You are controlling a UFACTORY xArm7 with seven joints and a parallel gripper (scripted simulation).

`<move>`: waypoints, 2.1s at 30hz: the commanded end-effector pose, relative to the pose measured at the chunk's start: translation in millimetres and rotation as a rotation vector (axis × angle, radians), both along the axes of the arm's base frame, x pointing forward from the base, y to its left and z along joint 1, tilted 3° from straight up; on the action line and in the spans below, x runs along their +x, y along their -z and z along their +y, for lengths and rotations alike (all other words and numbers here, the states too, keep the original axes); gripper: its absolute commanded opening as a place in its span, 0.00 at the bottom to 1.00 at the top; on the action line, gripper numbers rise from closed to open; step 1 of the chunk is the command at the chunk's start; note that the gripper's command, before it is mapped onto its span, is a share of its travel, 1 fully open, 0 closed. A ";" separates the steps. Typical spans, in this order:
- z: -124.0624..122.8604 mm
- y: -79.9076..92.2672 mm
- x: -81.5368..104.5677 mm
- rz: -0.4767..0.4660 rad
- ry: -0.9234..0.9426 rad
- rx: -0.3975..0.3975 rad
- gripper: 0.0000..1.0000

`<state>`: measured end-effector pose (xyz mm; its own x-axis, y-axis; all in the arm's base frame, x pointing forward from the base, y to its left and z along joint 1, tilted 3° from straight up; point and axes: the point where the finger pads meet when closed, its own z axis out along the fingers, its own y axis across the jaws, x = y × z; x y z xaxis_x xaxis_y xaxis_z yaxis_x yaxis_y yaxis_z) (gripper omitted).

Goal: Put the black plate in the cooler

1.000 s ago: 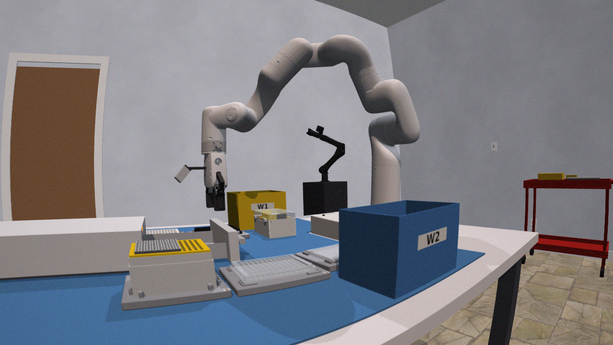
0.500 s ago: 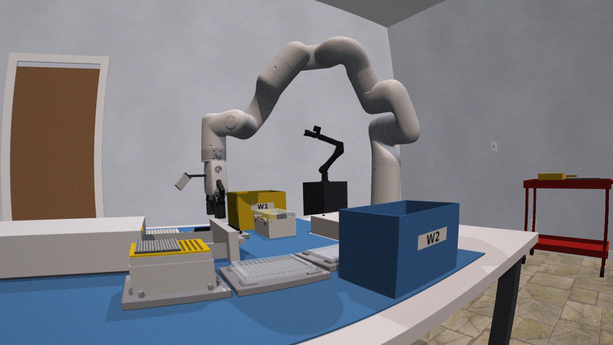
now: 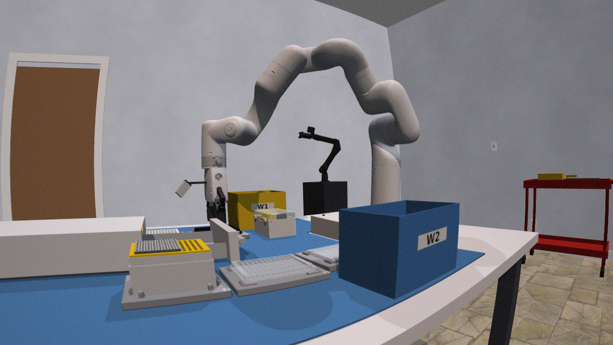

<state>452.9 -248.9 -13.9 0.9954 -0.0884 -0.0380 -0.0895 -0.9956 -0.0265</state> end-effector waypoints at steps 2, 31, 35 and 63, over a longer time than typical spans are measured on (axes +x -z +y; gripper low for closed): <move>-1.3 -2.0 2.0 -0.006 0.000 -0.003 1.00; -1.0 11.3 1.6 -0.006 0.000 -0.003 1.00; -0.9 13.9 1.5 -0.006 0.000 -0.003 1.00; -0.8 17.0 1.4 -0.006 0.000 -0.003 0.00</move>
<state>453.0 -248.9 -32.9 0.9954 -0.0886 -0.0359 -0.0895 -0.9957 -0.0257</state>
